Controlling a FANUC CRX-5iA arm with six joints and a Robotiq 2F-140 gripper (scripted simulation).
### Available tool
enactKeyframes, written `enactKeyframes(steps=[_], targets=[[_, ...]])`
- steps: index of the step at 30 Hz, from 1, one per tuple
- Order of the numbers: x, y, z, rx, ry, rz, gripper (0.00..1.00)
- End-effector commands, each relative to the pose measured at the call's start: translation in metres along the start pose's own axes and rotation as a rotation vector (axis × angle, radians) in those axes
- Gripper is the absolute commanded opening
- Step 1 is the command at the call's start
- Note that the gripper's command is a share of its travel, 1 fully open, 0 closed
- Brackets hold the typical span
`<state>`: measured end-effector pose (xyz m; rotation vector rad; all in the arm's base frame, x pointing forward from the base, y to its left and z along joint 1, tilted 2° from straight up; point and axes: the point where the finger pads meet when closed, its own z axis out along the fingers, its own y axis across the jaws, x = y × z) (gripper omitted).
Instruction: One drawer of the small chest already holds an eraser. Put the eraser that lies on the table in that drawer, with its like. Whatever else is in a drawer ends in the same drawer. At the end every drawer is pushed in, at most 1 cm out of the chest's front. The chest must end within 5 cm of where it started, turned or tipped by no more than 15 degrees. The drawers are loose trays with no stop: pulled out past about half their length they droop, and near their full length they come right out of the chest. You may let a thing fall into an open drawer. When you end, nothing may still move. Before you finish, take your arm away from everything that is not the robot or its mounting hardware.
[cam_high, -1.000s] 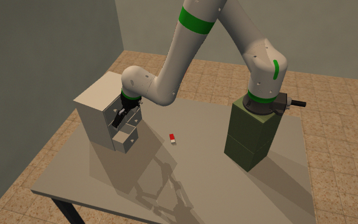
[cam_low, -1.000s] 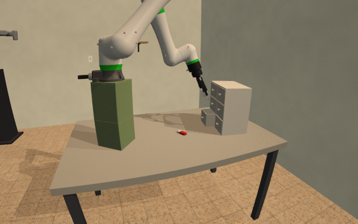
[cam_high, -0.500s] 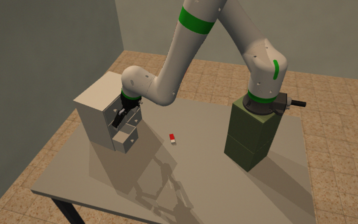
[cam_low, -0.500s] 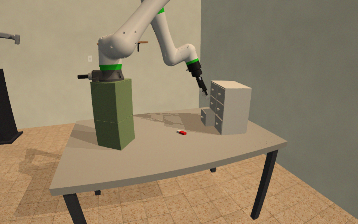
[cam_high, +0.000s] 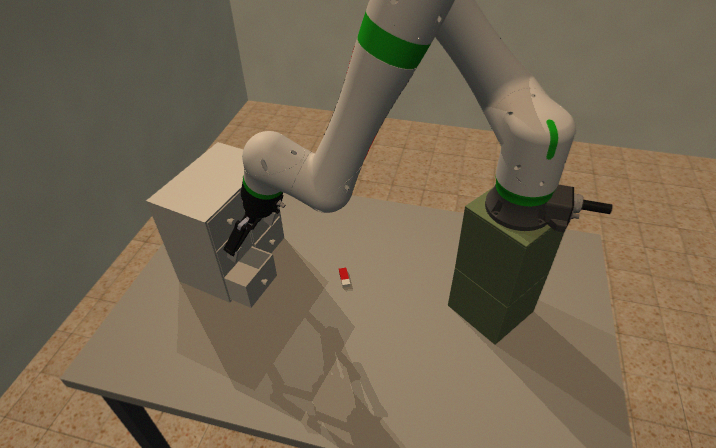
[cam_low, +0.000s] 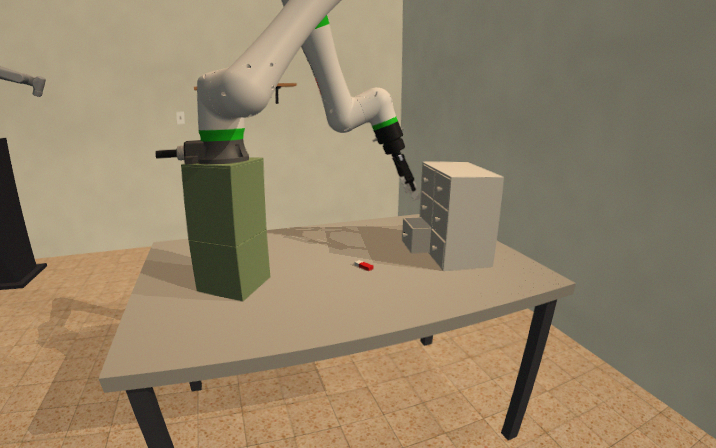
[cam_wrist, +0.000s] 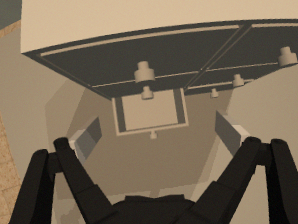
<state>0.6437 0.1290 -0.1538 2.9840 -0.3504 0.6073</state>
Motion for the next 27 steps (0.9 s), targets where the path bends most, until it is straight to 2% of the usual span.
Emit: enactKeyframes(steps=[1, 15, 22, 24, 27], targets=[[0.000, 0.000, -0.001, 0.000, -0.002, 0.000, 1.00], [-0.007, 0.002, -0.017, 0.010, -0.052, -0.011, 1.00], [-0.017, 0.005, -0.042, 0.025, -0.128, -0.026, 1.00], [-0.017, 0.005, -0.042, 0.025, -0.128, -0.026, 1.00], [-0.024, 0.007, -0.059, 0.035, -0.179, -0.037, 1.00]])
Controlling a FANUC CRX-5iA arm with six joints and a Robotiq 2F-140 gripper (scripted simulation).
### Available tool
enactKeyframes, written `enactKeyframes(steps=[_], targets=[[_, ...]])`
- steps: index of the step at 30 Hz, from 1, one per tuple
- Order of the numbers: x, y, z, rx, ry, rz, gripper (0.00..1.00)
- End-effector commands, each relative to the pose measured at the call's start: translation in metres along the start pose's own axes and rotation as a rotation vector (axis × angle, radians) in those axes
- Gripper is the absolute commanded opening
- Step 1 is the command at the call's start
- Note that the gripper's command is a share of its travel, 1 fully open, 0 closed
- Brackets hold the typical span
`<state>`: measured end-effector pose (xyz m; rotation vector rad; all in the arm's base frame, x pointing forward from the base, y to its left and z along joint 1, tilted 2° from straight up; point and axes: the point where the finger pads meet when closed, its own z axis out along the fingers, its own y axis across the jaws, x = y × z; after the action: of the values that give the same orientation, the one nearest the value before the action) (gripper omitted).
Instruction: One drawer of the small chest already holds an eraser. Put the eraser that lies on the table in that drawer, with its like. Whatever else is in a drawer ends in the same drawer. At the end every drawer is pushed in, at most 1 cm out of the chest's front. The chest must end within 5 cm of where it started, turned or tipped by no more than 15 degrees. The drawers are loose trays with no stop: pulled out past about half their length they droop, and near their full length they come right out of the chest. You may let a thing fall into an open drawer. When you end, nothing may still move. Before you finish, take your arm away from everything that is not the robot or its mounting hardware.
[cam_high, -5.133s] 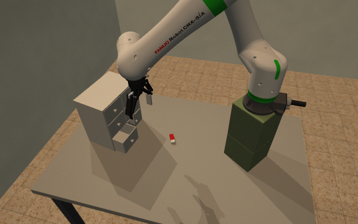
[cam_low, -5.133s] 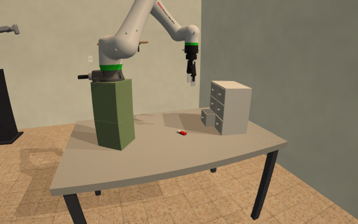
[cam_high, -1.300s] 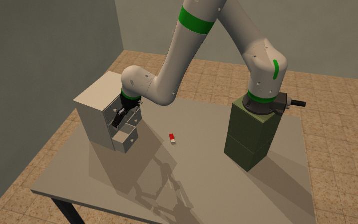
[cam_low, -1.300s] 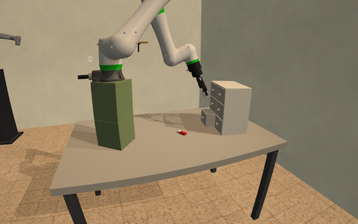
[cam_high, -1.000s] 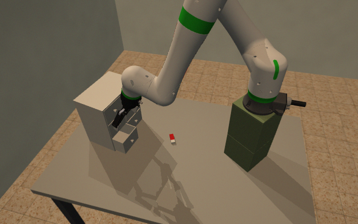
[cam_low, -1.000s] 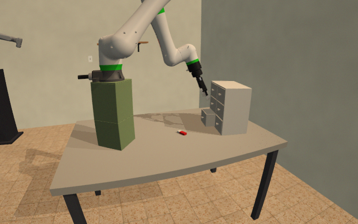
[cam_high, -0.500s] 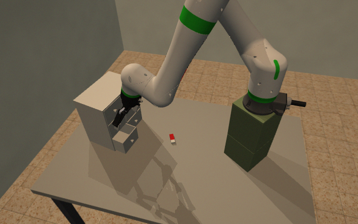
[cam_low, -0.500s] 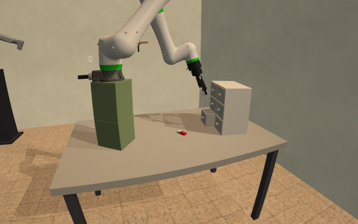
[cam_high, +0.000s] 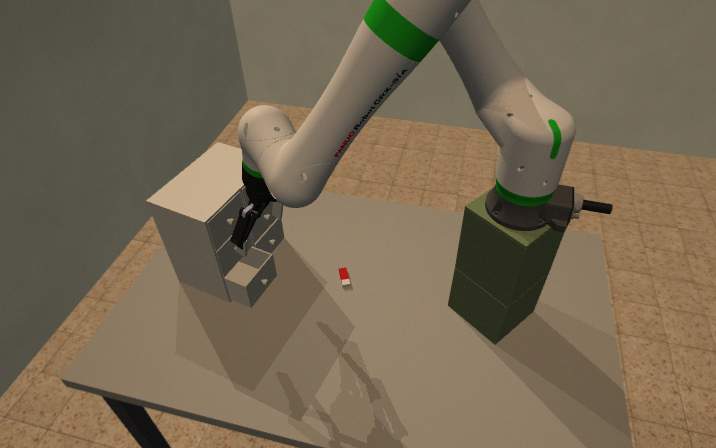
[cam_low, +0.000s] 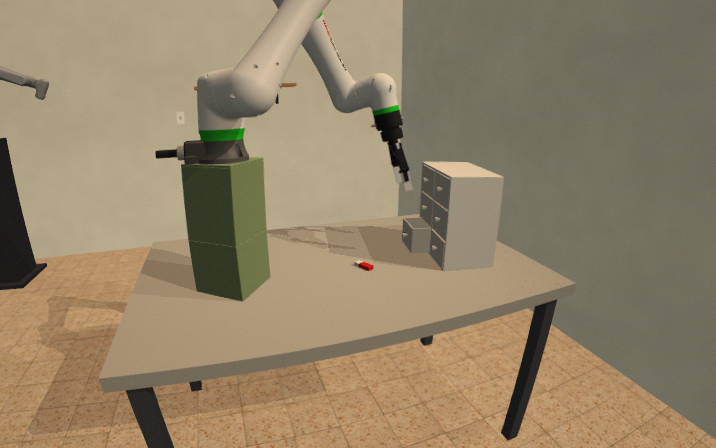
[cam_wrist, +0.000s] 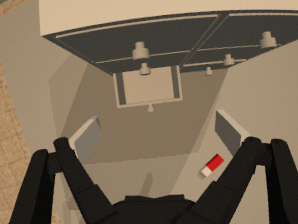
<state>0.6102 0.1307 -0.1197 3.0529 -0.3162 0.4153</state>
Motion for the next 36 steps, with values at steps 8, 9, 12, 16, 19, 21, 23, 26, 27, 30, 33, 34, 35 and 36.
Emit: enactKeyframes(steps=[8, 9, 12, 16, 19, 21, 23, 26, 27, 30, 33, 34, 35, 36], targets=[[-0.038, 0.004, -0.063, 0.043, -0.204, -0.044, 1.00], [-0.040, 0.004, -0.067, 0.045, -0.217, -0.047, 1.00], [-0.045, 0.005, -0.076, 0.051, -0.245, -0.053, 1.00], [-0.047, 0.005, -0.078, 0.053, -0.255, -0.055, 1.00], [-0.048, 0.005, -0.080, 0.054, -0.259, -0.056, 1.00], [-0.048, 0.005, -0.080, 0.054, -0.259, -0.056, 1.00], [-0.048, 0.005, -0.080, 0.054, -0.259, -0.056, 1.00], [-0.048, 0.005, -0.080, 0.054, -0.259, -0.056, 1.00], [-0.048, 0.005, -0.080, 0.054, -0.259, -0.056, 1.00], [-0.049, 0.005, -0.080, 0.054, -0.259, -0.056, 1.00], [-0.053, 0.005, -0.080, 0.054, -0.259, -0.056, 1.00], [-0.057, 0.005, -0.079, 0.054, -0.259, -0.056, 1.00], [-0.061, 0.005, -0.079, 0.054, -0.259, -0.056, 1.00], [-0.067, 0.005, -0.079, 0.054, -0.259, -0.056, 1.00]])
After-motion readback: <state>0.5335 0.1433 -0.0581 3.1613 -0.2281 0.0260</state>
